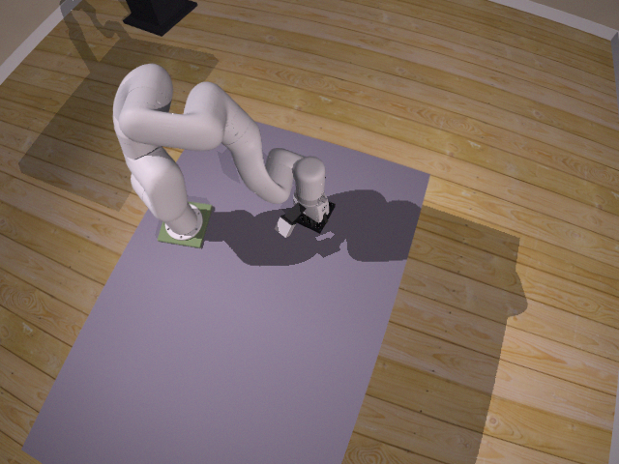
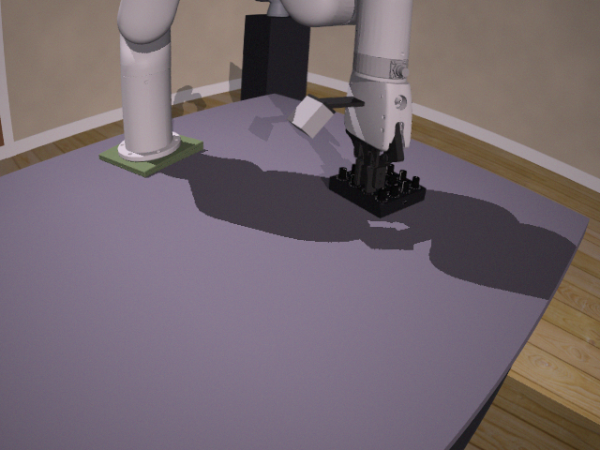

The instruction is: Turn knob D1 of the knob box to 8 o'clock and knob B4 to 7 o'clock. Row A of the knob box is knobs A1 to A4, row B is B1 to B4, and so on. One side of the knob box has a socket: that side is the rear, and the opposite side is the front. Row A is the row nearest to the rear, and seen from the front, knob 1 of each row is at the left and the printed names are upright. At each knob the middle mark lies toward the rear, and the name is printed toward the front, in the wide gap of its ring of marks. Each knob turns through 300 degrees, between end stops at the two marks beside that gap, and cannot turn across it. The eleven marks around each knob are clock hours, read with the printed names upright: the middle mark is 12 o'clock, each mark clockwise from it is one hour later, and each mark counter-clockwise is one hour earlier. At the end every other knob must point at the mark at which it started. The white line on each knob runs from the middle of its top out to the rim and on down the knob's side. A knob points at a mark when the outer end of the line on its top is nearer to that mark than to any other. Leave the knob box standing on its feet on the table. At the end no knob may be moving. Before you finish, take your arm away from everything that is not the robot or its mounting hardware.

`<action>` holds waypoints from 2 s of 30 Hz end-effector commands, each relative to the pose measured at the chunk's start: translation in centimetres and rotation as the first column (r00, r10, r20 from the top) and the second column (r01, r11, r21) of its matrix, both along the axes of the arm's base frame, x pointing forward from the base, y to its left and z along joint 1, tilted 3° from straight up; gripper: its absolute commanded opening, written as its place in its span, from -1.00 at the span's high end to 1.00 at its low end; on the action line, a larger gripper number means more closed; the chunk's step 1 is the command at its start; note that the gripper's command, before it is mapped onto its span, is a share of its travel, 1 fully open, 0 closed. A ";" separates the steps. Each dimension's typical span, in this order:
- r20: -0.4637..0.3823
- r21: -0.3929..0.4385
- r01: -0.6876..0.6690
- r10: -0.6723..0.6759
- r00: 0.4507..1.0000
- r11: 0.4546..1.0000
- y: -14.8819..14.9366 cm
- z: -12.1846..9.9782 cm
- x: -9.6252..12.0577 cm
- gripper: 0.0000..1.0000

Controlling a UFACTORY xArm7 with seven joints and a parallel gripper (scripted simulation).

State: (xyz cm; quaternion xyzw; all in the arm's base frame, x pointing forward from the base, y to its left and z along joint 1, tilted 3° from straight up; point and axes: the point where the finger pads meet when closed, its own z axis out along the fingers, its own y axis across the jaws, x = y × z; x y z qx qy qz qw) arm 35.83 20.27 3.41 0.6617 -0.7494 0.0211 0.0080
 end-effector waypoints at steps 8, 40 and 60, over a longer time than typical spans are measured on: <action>0.003 0.002 0.000 0.000 1.000 1.000 0.1 0.1 0.1 0.61; 0.003 0.002 0.000 0.000 1.000 1.000 0.1 0.1 0.1 0.84; 0.003 0.002 -0.002 0.002 1.000 1.000 0.1 0.1 0.1 0.84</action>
